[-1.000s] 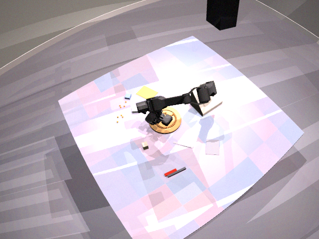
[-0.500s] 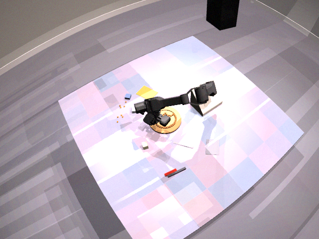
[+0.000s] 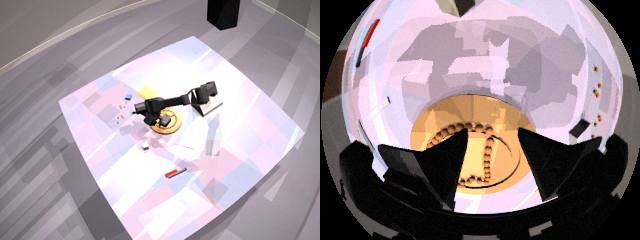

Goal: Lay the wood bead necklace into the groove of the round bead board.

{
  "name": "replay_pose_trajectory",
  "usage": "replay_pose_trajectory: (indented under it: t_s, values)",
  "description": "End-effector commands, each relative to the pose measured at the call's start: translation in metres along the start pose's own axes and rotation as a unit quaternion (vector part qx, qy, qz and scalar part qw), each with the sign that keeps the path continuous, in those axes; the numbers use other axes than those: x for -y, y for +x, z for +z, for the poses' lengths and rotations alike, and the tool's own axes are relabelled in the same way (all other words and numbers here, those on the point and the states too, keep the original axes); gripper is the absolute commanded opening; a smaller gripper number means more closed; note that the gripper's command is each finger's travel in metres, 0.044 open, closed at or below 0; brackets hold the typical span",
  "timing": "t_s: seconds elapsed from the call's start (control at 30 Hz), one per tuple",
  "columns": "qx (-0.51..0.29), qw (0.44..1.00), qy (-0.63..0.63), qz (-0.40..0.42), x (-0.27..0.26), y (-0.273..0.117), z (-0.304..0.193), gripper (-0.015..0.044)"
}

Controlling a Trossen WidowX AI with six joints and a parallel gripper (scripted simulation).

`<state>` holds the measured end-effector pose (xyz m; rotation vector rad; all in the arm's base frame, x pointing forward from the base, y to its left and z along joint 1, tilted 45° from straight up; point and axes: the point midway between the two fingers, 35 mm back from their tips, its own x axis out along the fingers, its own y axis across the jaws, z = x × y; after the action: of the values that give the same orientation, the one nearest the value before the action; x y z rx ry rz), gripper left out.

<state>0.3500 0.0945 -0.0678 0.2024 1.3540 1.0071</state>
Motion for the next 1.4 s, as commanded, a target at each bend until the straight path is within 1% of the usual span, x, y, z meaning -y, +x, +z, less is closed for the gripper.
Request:
replay_pose_trajectory:
  t_s: [0.0, 0.1, 1.03, 1.1, 1.23, 1.37]
  values:
    - [-0.001, 1.000, 0.001, 0.001, 0.000, -0.002, 0.000, 0.0368]
    - [-0.002, 1.000, 0.003, 0.002, -0.001, -0.001, -0.001, 0.0440]
    - [-0.002, 1.000, 0.003, 0.002, -0.001, -0.005, -0.001, 0.0440]
    - [-0.002, 1.000, 0.003, 0.002, -0.001, -0.009, -0.003, 0.0388]
    - [-0.002, 1.000, 0.002, 0.002, -0.003, -0.033, -0.010, 0.0282]
    - [-0.002, 1.000, 0.001, 0.002, -0.003, -0.037, -0.012, 0.0177]
